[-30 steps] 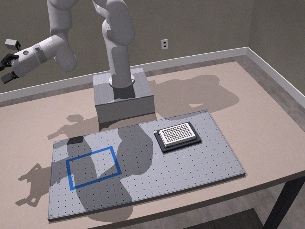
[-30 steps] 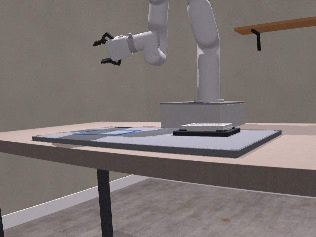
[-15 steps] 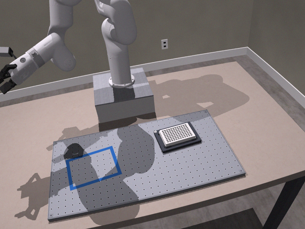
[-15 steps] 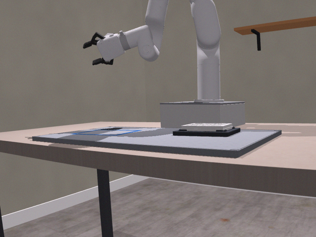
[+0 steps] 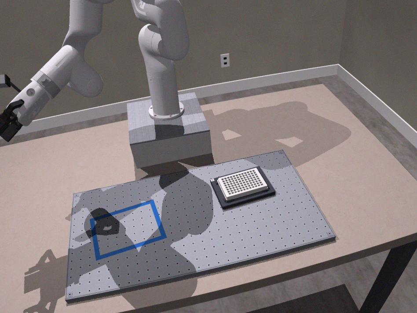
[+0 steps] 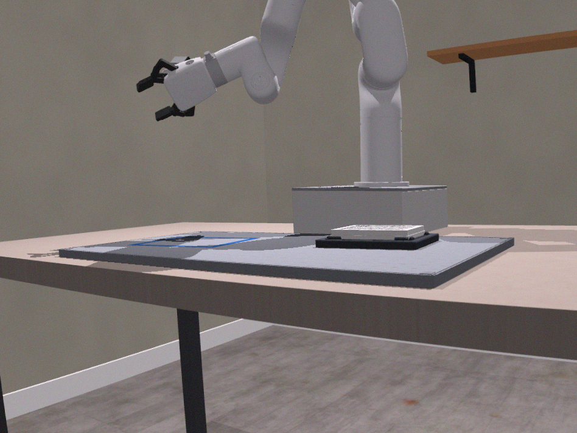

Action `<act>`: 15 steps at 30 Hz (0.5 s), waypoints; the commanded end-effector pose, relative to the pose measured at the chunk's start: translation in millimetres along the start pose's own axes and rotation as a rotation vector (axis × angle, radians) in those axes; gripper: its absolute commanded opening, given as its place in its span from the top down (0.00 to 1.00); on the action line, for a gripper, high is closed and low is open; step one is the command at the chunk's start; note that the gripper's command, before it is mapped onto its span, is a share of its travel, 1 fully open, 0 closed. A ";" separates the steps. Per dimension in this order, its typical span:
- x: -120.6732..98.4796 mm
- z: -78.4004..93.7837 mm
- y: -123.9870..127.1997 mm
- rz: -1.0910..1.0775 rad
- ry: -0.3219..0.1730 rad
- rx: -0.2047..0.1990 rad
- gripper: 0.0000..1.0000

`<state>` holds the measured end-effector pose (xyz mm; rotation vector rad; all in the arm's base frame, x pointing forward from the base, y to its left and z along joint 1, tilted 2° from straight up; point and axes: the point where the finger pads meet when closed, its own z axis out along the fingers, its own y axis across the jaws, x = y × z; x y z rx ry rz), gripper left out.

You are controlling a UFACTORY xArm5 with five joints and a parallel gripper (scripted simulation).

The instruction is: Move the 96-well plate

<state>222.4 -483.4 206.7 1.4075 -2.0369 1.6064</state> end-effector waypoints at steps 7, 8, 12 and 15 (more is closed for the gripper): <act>-40.0 9.8 -35.2 -0.114 -0.135 -0.006 0.00; -41.3 10.6 -35.9 -0.114 -0.136 -0.005 0.00; -50.0 11.8 -42.6 -0.137 -0.162 -0.004 0.00; -60.9 11.4 -51.2 -0.171 -0.198 -0.006 0.00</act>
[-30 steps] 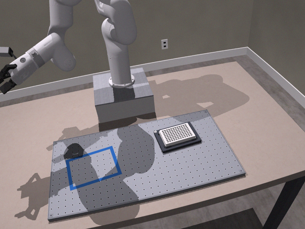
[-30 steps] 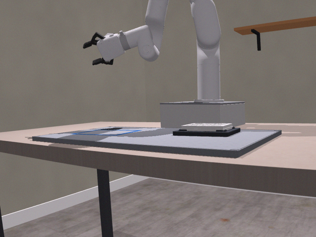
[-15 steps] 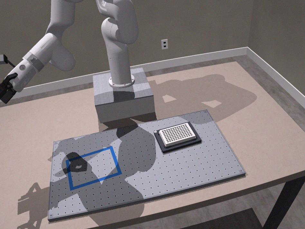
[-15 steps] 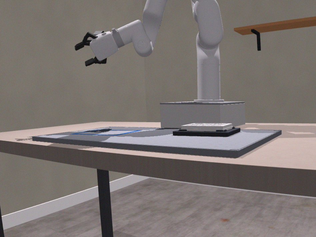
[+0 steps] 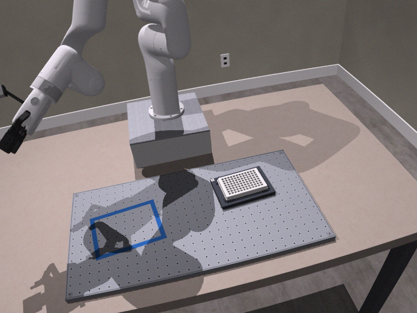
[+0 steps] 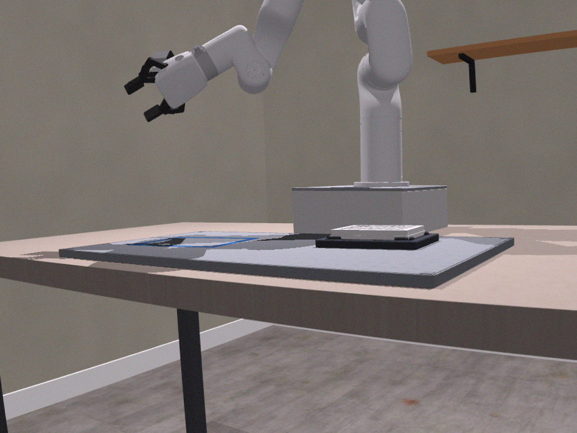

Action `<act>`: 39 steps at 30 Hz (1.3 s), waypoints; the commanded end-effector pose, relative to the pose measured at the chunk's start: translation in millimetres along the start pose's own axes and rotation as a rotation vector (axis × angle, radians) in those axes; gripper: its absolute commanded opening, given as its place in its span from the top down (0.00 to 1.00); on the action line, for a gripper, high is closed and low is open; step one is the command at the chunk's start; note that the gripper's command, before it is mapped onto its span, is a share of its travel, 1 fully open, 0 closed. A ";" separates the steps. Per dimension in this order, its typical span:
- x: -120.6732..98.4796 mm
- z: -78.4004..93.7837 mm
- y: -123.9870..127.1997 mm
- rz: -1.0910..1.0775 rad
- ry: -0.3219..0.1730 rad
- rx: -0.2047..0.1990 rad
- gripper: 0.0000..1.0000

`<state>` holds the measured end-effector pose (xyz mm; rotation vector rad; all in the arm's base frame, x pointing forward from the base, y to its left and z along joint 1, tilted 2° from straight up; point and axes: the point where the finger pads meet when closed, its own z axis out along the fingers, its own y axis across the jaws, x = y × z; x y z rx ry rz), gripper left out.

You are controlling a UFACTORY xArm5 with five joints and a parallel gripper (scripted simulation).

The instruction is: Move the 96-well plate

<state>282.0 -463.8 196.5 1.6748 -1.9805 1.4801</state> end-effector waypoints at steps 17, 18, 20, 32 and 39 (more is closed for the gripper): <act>-62.0 3.3 -62.3 -0.208 -0.212 0.004 0.00; -66.2 2.6 -66.0 -0.222 -0.226 0.004 0.00; -69.0 2.6 -68.0 -0.222 -0.229 0.008 0.00; -105.4 -7.4 -98.0 -0.352 -0.344 0.014 0.00; -127.7 -17.2 -114.4 -0.419 -0.405 0.023 0.00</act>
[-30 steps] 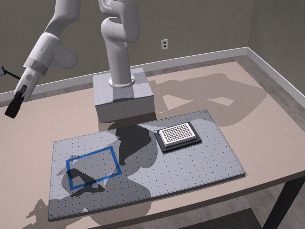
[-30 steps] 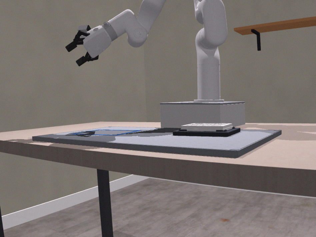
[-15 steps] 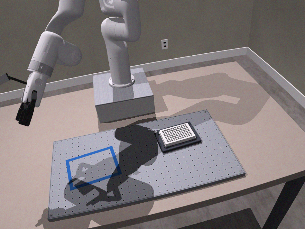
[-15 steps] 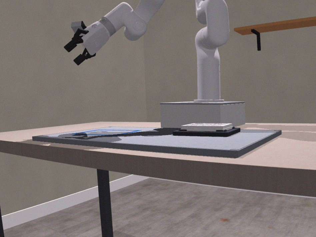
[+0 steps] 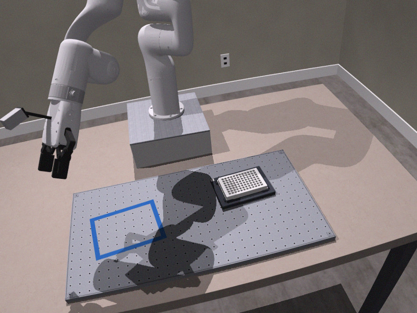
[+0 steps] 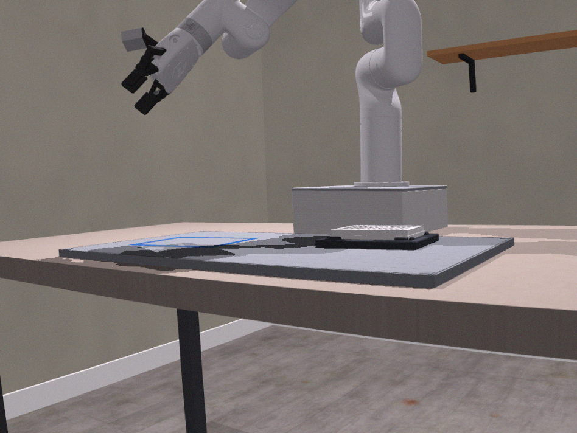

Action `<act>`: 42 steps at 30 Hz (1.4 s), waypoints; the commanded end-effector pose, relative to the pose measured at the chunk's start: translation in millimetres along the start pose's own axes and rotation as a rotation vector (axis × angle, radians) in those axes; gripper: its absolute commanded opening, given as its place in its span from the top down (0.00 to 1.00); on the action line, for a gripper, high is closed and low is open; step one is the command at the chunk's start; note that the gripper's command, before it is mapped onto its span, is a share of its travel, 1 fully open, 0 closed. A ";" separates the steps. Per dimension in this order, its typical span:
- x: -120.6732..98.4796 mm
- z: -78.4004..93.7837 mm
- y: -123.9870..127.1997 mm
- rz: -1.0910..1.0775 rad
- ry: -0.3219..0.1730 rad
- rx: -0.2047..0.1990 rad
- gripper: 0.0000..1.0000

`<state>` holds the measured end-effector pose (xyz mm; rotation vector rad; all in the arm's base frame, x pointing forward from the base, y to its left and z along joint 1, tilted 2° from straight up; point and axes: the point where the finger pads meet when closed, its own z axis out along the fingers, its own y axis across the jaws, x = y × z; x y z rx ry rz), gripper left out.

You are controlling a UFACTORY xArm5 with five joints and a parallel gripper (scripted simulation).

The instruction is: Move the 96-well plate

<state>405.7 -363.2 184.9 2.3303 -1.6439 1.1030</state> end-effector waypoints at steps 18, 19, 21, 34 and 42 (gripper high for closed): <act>-52.8 -17.0 -70.2 -0.234 -0.189 0.022 0.00; -53.3 -17.3 -70.6 -0.234 -0.189 0.023 0.00; -62.3 -21.3 -80.7 -0.288 -0.226 0.023 0.00; -92.0 -39.3 -107.7 -0.408 -0.314 0.035 0.00; -117.6 -57.6 -127.8 -0.533 -0.396 0.043 0.00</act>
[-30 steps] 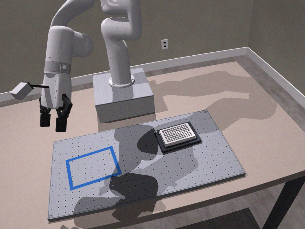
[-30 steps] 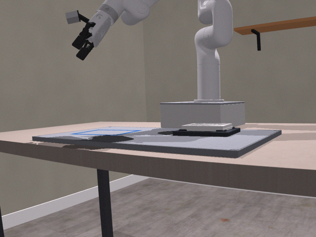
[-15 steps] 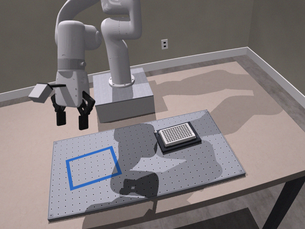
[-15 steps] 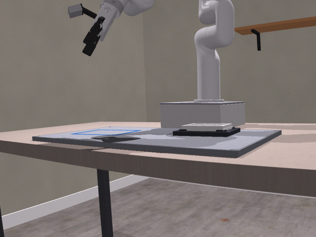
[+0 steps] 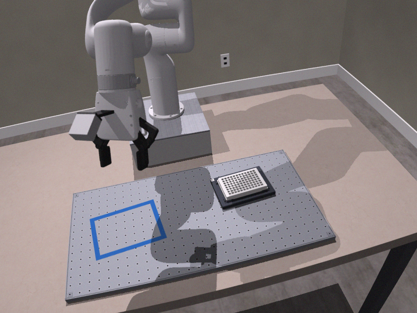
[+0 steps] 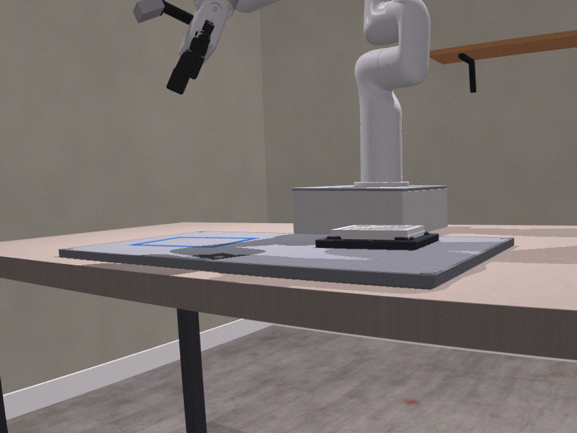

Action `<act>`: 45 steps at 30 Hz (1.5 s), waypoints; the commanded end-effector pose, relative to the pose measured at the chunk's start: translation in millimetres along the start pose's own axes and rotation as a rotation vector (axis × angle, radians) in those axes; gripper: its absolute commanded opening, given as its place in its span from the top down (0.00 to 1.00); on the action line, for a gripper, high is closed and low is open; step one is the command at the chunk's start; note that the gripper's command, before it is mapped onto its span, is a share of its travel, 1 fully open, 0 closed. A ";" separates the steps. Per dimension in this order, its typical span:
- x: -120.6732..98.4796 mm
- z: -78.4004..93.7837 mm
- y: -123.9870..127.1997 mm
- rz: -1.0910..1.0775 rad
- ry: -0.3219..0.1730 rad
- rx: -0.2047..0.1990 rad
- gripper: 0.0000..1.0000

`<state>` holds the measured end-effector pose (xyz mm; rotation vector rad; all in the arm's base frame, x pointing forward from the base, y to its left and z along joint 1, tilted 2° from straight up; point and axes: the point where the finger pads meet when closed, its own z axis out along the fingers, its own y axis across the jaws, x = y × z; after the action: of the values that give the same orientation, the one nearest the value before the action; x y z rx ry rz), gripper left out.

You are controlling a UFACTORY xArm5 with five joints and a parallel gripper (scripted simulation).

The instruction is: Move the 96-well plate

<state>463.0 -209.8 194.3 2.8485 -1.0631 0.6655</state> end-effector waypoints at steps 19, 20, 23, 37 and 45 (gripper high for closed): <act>-46.0 -30.1 -62.7 -0.253 -0.164 0.016 0.00; -49.6 -32.4 -66.5 -0.282 -0.182 0.016 0.00; -58.6 -38.8 -74.6 -0.304 -0.196 0.019 0.00; -93.4 -64.7 -101.6 -0.462 -0.294 0.026 0.00; -115.6 -82.7 -114.4 -0.571 -0.358 0.028 0.00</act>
<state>430.6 -46.4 231.6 3.1235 -0.2672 0.1649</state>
